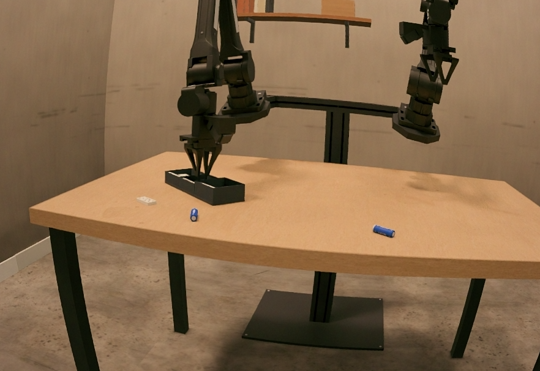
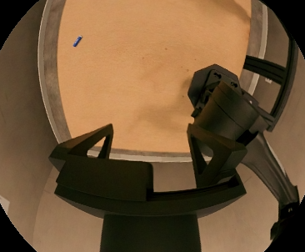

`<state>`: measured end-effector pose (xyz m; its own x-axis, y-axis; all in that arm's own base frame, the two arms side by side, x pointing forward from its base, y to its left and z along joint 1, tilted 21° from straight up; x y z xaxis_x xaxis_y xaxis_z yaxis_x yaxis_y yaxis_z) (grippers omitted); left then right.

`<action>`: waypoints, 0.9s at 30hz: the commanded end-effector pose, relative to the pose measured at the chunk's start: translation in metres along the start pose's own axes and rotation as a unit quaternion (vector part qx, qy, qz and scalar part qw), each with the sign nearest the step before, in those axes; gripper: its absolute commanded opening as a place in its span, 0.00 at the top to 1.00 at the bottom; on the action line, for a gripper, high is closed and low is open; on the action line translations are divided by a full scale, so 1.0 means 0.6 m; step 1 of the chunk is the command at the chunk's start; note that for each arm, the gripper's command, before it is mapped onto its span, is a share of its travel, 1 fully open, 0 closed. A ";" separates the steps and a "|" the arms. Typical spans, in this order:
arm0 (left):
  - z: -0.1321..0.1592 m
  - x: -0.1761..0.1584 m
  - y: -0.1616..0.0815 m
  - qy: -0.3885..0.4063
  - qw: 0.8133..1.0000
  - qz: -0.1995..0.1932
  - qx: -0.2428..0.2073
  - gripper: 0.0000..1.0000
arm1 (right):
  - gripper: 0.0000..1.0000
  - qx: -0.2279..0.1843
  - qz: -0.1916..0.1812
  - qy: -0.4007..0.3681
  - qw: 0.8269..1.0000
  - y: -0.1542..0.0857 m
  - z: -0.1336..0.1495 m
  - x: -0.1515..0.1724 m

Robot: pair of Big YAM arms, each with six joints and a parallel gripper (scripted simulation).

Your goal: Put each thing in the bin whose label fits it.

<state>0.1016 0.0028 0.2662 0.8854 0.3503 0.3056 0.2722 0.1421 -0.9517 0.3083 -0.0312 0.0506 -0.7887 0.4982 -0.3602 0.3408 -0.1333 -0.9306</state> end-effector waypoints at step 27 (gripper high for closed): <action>0.002 0.016 -0.049 -0.004 0.999 -0.031 -0.017 0.00 | 0.71 0.000 -0.003 0.000 1.000 -0.043 -0.006 0.009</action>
<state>0.1016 0.0028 0.2662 0.8854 0.3503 0.3056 0.2722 0.1421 -0.9517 0.2977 -0.0272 0.0766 -0.7868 0.5007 -0.3608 0.3422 -0.1325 -0.9302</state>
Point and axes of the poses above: on each arm, the point where the finger pads meet when closed, its own y axis out along the fingers, its own x axis across the jaws, z = x × y, the point moved 8 cm from there along -y, back along the fingers, and after that the axes turned 11 degrees about -y, right-handed, at the moved point
